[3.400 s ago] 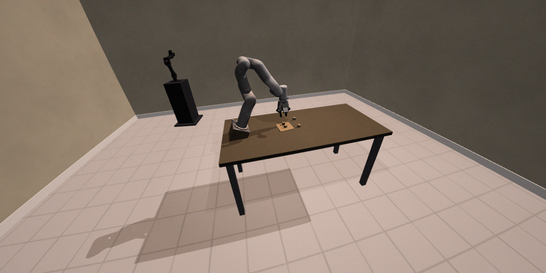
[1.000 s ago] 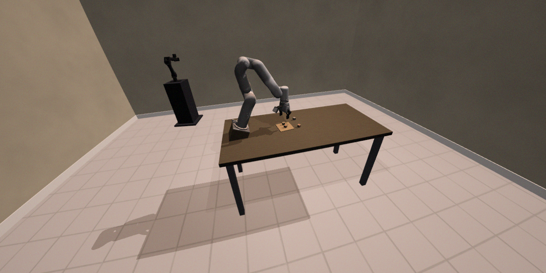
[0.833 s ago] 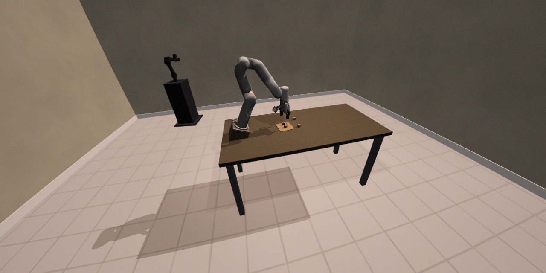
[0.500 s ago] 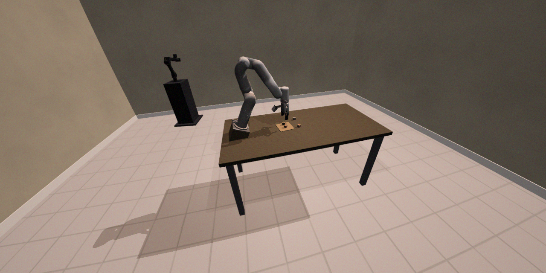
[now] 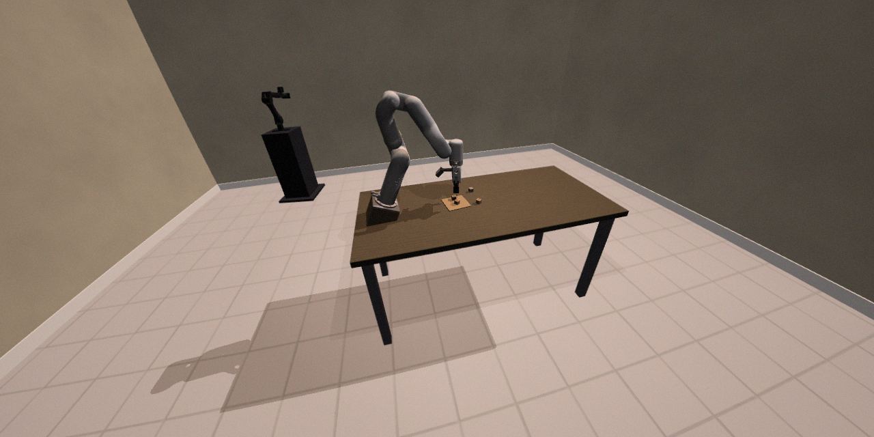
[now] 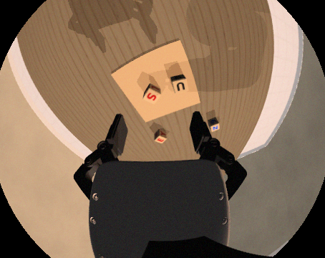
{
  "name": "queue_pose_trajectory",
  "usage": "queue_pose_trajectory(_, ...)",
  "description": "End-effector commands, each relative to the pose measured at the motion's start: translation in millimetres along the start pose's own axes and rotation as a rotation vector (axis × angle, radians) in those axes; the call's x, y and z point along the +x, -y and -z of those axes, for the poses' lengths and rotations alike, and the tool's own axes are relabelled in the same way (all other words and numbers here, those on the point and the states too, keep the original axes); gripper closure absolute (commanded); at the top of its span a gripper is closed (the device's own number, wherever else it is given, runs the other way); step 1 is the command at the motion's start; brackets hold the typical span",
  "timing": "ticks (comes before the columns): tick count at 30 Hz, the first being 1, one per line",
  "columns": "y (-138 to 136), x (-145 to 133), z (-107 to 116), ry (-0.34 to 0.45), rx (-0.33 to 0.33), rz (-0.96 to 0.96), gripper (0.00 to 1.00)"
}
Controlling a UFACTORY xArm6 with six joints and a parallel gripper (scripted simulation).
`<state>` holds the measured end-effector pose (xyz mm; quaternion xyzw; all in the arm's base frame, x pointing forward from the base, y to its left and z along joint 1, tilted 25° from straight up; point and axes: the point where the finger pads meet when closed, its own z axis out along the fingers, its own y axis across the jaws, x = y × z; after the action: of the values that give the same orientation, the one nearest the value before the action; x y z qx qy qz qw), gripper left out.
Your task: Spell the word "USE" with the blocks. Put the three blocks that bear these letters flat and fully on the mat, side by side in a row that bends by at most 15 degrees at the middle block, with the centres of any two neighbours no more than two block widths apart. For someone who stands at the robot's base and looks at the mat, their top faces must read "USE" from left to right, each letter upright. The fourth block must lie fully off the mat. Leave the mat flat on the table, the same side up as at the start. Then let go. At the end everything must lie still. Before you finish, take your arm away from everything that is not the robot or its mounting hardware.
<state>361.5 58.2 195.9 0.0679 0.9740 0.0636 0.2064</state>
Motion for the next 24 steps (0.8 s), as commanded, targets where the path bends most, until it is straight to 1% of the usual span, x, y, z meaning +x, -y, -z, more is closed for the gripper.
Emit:
queue_pose_trajectory(1, 2.7, -2.2, 0.6, 0.007, 0.01, -0.139, 0.0)
queue_pose_trajectory(4, 3.3, -2.4, 0.5, 0.007, 0.01, -0.165, 0.0)
queue_pose_trajectory(6, 5.6, -3.1, 0.2, 0.008, 0.01, -0.264, 0.0)
queue_pose_trajectory(17, 12.1, -5.0, -0.4, 0.011, 0.008, -0.54, 0.0)
queue_pose_trajectory(24, 13.1, -5.3, -0.5, 0.011, 0.008, -0.579, 0.0)
